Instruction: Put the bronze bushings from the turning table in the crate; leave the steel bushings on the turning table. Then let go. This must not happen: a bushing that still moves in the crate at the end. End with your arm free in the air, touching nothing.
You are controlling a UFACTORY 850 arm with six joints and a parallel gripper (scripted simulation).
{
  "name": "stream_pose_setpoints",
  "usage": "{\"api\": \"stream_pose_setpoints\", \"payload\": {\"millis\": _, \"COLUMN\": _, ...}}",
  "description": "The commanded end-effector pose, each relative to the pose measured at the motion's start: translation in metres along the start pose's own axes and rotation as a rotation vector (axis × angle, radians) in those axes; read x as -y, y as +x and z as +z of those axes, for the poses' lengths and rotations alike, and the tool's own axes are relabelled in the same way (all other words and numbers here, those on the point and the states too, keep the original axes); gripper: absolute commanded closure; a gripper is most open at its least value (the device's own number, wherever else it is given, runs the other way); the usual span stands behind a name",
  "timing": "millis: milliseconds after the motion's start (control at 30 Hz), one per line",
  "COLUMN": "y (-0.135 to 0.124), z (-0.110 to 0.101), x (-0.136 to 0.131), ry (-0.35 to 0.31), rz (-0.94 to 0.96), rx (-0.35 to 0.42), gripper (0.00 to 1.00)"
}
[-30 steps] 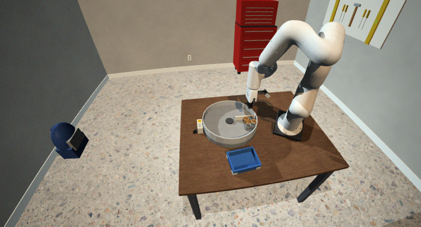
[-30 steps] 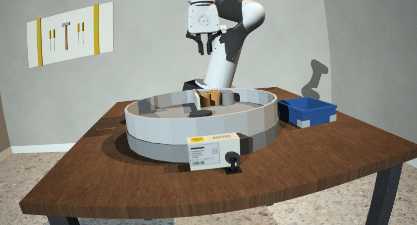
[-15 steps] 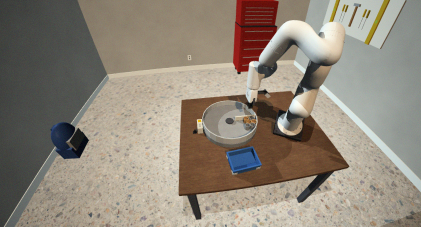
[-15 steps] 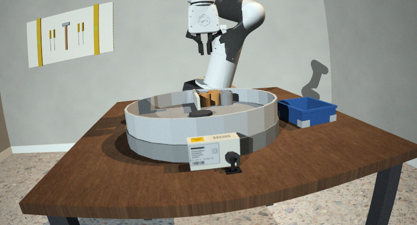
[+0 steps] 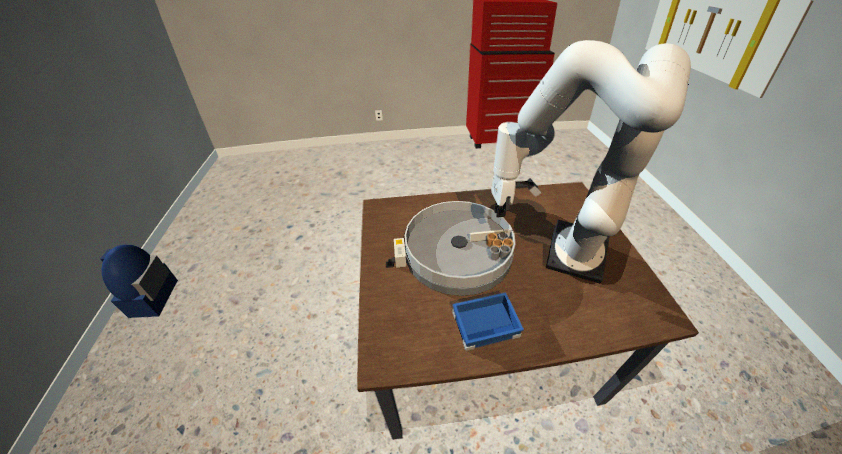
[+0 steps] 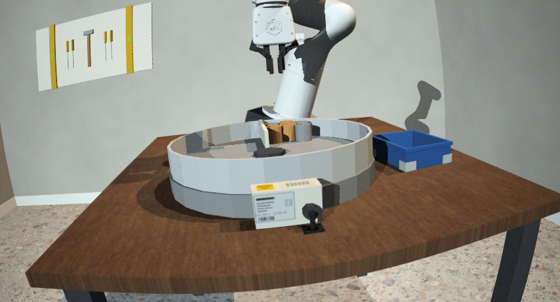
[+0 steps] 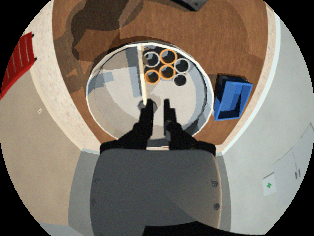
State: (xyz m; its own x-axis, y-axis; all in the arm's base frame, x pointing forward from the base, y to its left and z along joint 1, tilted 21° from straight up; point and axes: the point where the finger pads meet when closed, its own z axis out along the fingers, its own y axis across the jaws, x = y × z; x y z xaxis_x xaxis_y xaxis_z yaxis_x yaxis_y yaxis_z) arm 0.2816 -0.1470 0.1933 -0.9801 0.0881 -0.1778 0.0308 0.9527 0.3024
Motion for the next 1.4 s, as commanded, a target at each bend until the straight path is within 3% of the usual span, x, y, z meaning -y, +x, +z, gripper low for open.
{"api": "stream_pose_setpoints", "payload": {"millis": 0, "y": -0.0006, "z": -0.0005, "x": 0.0003, "ry": 0.001, "rz": 0.000, "rx": 0.001, "gripper": 0.85}}
{"api": "stream_pose_setpoints", "payload": {"millis": 1367, "y": -0.0020, "z": 0.0030, "x": -0.0002, "ry": 0.010, "rz": 0.029, "rx": 0.030, "gripper": 0.90}}
